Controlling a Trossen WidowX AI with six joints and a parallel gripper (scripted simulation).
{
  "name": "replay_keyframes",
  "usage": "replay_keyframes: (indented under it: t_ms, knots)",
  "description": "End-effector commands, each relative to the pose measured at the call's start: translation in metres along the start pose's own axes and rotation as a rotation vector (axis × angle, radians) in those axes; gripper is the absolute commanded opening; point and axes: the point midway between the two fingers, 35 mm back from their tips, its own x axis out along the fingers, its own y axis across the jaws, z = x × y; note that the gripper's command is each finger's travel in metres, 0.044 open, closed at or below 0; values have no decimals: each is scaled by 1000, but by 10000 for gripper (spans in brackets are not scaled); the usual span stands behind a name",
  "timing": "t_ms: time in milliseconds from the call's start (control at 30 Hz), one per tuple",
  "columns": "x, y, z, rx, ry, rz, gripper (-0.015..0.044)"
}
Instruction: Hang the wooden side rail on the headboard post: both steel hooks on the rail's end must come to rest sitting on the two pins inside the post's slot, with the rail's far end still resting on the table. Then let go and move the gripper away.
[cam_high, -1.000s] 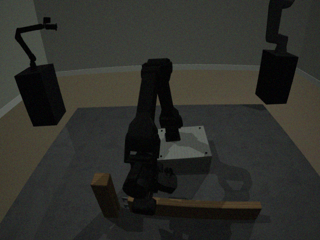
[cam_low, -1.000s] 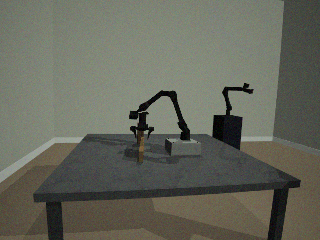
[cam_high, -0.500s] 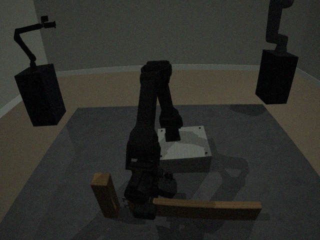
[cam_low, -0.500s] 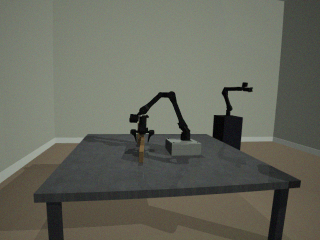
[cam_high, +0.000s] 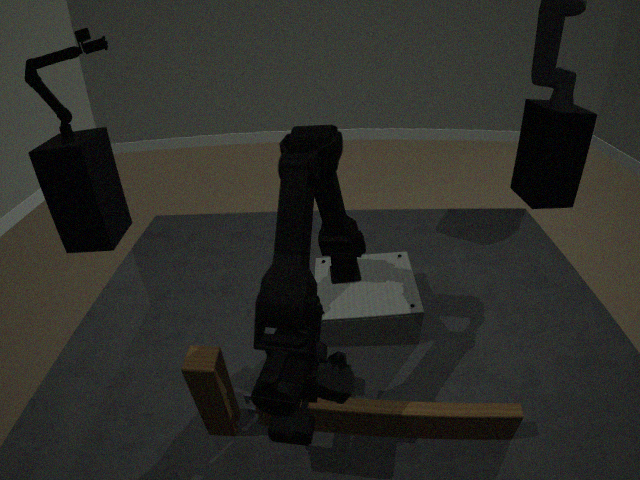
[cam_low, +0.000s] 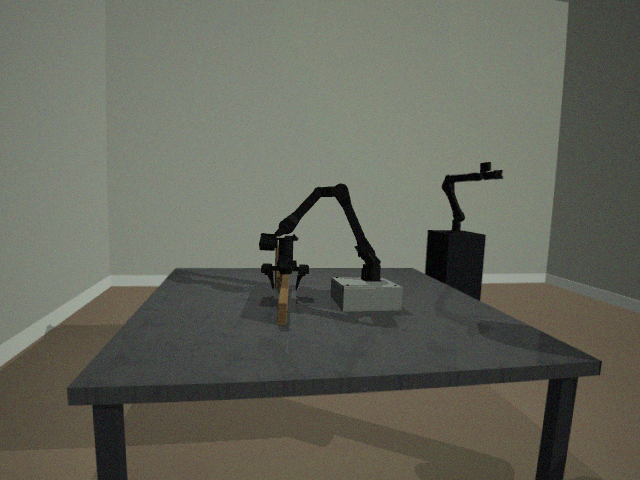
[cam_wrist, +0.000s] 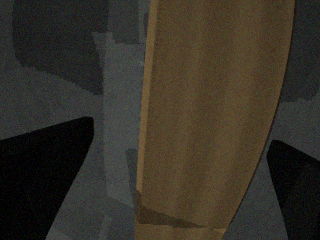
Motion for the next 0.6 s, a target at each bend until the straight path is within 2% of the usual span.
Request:
replay_keyframes:
  t_ms: [0,367,533,567]
  knots:
    - [3,2,1,-4,-5,7,387]
    - [3,2,1,-4,-5,7,99]
    - [3,2,1,-4,-5,7,65]
    - [3,2,1,-4,-5,7,39]
